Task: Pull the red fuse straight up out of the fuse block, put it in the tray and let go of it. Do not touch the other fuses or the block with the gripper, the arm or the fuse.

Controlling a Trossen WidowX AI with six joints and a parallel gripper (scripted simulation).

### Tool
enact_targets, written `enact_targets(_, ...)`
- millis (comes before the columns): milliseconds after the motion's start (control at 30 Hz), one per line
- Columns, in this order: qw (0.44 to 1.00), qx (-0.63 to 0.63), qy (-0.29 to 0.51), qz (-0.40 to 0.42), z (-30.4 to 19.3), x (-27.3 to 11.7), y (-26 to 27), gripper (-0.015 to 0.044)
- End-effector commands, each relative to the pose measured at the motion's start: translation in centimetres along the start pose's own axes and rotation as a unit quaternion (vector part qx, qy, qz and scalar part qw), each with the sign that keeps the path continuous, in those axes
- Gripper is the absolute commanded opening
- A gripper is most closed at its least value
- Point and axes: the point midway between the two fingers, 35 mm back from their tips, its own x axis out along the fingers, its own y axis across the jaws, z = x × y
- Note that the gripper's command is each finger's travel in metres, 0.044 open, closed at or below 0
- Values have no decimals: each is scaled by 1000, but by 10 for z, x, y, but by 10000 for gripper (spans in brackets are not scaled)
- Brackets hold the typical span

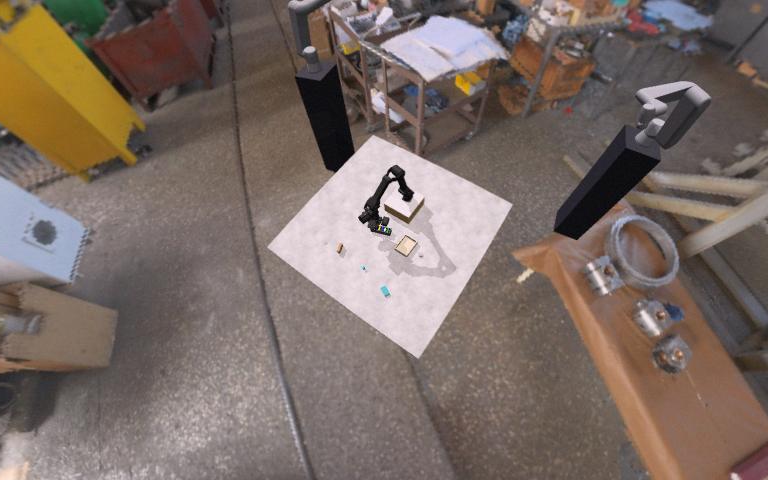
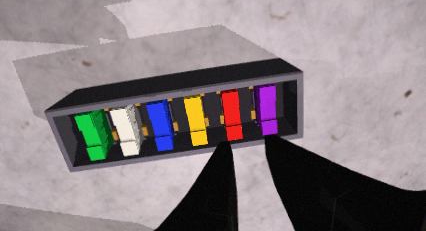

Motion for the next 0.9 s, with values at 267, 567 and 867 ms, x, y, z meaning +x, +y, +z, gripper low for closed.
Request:
enact_targets(267,1000,-4,0,4,-1,10,1,74)
enact_targets(567,1000,-4,1,4,-1,19,1,74)
enact_targets(867,1000,-4,1,4,-1,28,2,74)
